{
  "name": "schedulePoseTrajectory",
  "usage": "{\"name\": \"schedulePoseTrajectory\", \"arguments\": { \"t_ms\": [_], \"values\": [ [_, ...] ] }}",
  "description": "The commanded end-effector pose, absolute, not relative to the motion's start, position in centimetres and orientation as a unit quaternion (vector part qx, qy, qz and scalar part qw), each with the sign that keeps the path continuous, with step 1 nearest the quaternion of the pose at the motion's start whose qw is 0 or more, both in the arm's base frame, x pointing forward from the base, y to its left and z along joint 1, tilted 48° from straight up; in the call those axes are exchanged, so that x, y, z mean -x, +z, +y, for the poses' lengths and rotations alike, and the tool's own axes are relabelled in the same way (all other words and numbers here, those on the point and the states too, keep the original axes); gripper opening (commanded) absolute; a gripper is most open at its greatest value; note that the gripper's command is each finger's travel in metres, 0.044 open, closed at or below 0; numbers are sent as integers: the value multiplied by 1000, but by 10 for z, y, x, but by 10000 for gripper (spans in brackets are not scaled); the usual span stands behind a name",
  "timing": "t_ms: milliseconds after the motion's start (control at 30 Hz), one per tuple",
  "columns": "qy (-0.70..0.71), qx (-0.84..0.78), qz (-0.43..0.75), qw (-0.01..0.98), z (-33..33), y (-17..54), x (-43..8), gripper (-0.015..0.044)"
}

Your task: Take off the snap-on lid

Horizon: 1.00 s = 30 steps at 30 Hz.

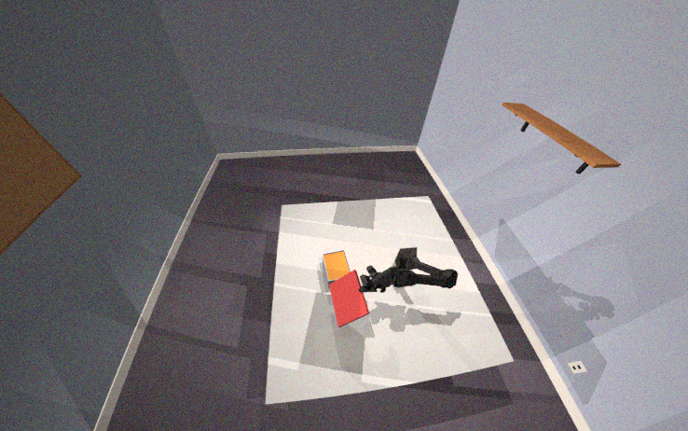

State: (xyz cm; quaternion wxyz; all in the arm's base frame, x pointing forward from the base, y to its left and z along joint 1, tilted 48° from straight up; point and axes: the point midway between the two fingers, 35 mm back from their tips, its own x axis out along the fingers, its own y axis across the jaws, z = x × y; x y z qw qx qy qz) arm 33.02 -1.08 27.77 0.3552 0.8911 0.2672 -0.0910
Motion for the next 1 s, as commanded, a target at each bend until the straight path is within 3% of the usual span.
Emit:
{"name": "schedulePoseTrajectory", "arguments": {
  "t_ms": [0, 967],
  "values": [
    [-88, -893, 258, 358, -7, 291, -329, 0],
    [-87, -893, 258, 358, 26, 324, -322, 0]
  ]
}}
